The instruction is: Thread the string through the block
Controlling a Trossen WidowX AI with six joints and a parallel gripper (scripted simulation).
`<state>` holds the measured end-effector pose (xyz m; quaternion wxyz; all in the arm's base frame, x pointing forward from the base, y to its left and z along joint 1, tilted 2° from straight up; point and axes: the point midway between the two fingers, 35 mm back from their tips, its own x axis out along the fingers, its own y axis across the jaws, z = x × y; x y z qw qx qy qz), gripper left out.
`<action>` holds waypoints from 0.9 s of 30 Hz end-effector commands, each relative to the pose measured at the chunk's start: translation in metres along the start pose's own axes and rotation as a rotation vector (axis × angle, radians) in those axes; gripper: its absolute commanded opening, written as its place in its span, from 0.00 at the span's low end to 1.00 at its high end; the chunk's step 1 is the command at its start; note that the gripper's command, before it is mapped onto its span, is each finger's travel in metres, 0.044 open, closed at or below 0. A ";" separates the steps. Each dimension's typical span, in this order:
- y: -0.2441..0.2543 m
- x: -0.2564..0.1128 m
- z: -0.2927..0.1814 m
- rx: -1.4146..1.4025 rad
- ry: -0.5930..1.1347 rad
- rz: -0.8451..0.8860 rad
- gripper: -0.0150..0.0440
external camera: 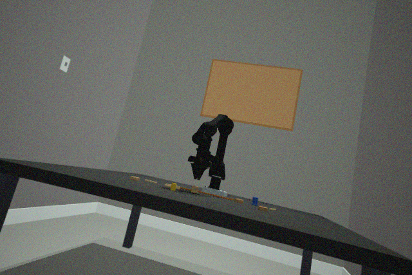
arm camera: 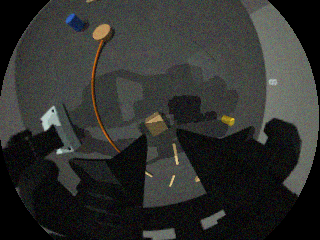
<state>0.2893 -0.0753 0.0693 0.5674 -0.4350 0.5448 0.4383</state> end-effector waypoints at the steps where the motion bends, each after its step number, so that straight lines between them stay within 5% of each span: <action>1: 0.000 0.000 0.000 0.000 0.000 0.000 0.57; 8: 0.000 0.000 0.000 0.000 0.000 0.000 0.26; 23: 0.000 0.000 0.000 0.000 0.000 0.000 0.25; 27: 0.005 0.000 -0.016 0.293 0.002 0.001 0.43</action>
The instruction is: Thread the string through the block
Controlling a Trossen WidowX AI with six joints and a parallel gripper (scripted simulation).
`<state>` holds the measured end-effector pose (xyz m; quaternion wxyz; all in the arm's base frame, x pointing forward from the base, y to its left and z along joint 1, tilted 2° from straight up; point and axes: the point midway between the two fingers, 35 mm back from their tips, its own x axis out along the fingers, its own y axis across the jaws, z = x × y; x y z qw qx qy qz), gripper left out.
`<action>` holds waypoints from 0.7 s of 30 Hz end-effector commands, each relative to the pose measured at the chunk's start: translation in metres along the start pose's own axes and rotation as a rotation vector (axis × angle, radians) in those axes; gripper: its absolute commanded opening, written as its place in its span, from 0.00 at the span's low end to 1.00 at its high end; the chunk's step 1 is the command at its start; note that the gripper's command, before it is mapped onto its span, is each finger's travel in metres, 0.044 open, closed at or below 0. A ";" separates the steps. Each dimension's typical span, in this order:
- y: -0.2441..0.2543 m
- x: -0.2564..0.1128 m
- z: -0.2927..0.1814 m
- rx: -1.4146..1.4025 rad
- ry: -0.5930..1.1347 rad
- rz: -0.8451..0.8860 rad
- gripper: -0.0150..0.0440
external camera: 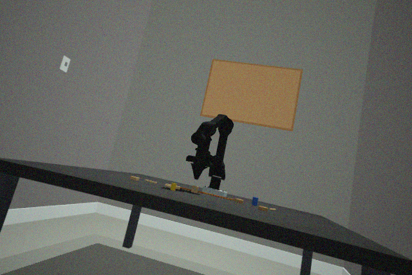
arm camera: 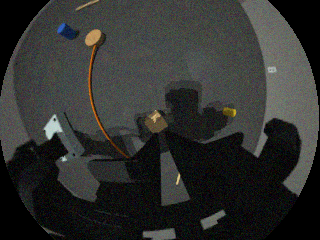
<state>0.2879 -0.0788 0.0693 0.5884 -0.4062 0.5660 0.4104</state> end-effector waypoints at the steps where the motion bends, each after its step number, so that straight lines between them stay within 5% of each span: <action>1: 0.006 0.000 -0.019 0.312 0.003 0.002 0.48; 13: 0.038 0.000 -0.091 1.744 0.015 0.001 1.00; 21: 0.059 0.001 -0.119 2.365 0.022 -0.002 1.00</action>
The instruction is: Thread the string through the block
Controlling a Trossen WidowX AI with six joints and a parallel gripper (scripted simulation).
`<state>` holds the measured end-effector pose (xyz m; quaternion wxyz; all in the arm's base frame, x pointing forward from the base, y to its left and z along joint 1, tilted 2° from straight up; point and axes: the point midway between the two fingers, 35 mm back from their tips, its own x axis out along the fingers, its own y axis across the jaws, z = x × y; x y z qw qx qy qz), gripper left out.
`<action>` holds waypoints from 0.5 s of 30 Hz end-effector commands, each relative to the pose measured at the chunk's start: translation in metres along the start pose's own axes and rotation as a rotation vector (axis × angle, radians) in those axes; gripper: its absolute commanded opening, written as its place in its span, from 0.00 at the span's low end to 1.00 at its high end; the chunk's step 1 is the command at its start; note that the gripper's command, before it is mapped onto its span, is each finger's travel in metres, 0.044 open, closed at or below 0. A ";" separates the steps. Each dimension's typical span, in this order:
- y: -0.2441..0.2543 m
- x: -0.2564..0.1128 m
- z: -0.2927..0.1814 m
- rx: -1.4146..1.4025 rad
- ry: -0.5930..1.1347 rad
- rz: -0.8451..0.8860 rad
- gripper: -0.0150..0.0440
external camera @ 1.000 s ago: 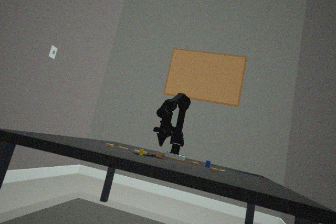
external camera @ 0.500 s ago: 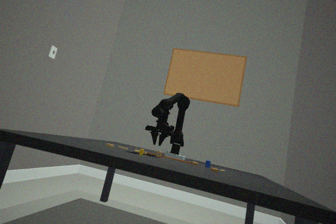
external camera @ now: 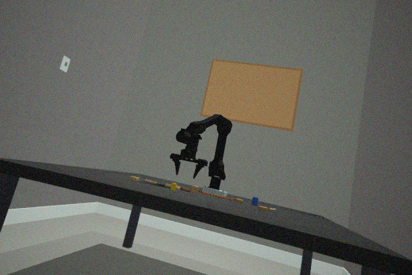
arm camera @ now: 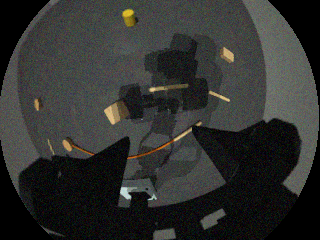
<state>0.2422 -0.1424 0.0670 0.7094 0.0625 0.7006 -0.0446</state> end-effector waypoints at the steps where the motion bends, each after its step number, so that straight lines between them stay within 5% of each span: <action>1: -0.037 0.001 -0.047 1.044 0.005 -0.009 1.00; 15: -0.039 0.002 -0.049 1.130 0.005 -0.009 1.00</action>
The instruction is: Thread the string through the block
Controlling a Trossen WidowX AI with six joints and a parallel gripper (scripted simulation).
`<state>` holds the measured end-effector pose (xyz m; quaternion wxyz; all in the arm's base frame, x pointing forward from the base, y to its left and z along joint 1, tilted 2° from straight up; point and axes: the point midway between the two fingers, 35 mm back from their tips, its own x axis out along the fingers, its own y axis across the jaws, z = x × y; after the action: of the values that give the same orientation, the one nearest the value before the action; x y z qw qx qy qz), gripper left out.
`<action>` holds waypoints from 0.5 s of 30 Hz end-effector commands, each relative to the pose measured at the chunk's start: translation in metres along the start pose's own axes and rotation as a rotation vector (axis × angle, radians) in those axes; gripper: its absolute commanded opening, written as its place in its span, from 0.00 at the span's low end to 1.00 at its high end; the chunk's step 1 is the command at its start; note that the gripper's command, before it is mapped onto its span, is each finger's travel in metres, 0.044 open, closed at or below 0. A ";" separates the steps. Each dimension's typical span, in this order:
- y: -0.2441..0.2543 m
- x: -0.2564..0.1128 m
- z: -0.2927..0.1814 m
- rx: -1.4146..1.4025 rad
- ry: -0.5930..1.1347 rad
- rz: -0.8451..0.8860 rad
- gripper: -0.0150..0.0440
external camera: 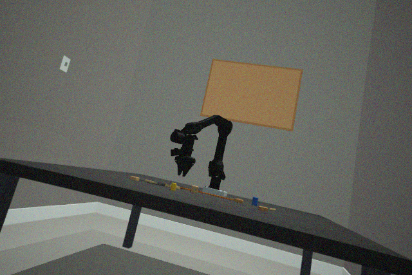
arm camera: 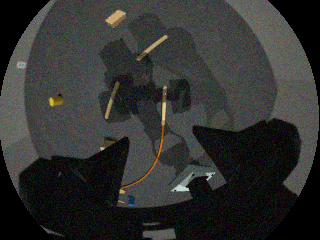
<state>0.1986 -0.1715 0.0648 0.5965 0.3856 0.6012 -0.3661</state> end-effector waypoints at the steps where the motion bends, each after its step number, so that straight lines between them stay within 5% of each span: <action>1: -0.011 0.001 -0.003 0.161 -0.004 -0.006 1.00; 7: -0.011 0.001 -0.003 0.161 -0.004 -0.006 1.00; 15: -0.011 0.001 -0.003 0.161 -0.004 -0.006 0.64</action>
<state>0.1894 -0.1737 0.0645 0.5650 0.4301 0.5710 -0.4121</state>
